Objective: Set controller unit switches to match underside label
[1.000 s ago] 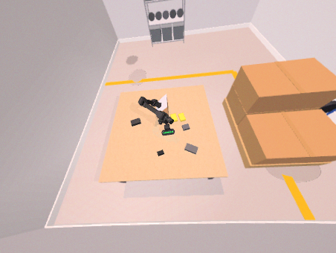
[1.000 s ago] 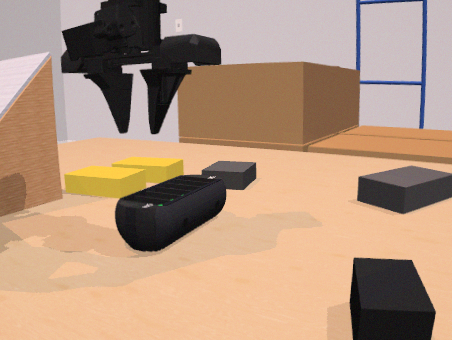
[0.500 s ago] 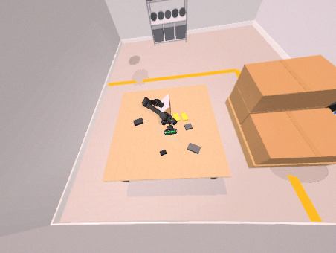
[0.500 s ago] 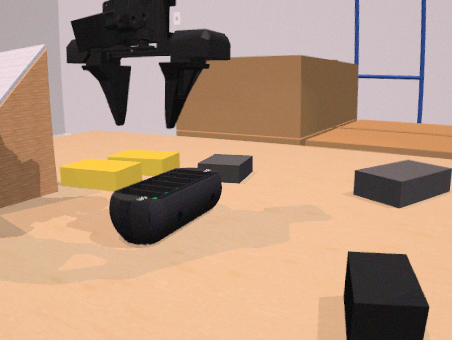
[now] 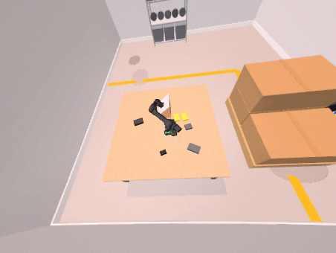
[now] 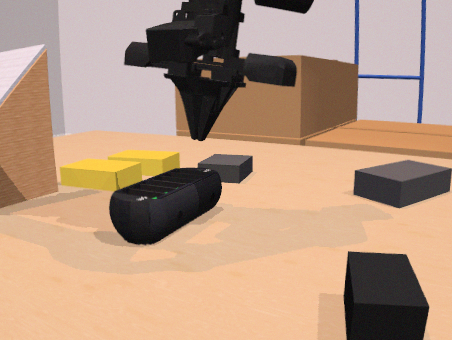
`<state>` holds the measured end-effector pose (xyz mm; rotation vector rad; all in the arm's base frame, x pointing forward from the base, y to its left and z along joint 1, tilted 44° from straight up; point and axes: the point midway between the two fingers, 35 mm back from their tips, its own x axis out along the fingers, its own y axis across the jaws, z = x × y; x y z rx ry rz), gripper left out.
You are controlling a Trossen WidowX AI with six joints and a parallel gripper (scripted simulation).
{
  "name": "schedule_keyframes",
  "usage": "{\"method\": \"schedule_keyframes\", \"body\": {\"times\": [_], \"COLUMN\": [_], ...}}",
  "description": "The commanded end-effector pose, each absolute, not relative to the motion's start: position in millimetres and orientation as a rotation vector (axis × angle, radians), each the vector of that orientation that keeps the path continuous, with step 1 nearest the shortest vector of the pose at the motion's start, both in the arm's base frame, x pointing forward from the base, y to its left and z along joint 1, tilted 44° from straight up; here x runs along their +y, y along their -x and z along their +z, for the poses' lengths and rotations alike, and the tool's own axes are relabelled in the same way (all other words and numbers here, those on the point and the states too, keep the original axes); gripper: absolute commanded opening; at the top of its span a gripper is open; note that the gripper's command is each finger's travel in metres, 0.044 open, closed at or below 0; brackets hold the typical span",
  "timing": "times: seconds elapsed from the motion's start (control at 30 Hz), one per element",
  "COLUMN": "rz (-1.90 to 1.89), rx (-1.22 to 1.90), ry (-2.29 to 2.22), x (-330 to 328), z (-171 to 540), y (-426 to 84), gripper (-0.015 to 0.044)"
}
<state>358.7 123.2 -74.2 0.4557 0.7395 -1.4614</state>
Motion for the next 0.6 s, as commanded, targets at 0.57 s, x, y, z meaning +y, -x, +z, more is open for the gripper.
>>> {"method": "schedule_keyframes", "body": {"times": [0.57], "rz": [-1.589], "rx": [0.736], "ry": [-0.441], "x": [115], "z": [-115], "y": [-391], "gripper": [0.0000]}}
